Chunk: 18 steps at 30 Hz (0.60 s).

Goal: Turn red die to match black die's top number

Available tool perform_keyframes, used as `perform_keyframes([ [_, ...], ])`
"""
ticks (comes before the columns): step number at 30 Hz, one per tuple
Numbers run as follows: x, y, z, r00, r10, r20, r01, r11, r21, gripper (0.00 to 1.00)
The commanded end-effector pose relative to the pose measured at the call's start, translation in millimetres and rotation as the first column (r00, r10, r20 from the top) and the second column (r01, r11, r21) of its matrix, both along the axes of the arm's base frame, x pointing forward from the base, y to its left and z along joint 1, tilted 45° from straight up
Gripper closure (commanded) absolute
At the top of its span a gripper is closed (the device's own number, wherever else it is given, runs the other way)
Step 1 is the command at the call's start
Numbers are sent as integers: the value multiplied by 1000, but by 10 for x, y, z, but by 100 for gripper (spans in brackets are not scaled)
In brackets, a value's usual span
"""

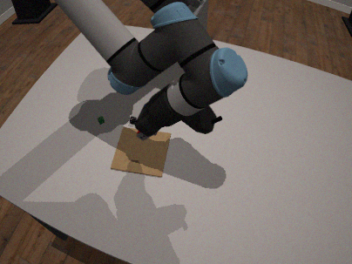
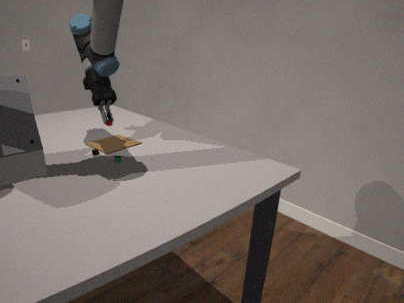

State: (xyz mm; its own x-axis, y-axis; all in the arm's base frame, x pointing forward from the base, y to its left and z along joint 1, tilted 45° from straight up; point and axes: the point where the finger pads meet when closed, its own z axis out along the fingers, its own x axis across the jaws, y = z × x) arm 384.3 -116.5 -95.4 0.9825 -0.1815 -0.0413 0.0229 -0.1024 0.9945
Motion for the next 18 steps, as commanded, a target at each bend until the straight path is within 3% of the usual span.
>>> perform_keyframes([
  [1,3,1,-1,1000,3,6,-3,999,34,66],
  [18,21,4,36,1000,12,19,-14,994,107,66],
])
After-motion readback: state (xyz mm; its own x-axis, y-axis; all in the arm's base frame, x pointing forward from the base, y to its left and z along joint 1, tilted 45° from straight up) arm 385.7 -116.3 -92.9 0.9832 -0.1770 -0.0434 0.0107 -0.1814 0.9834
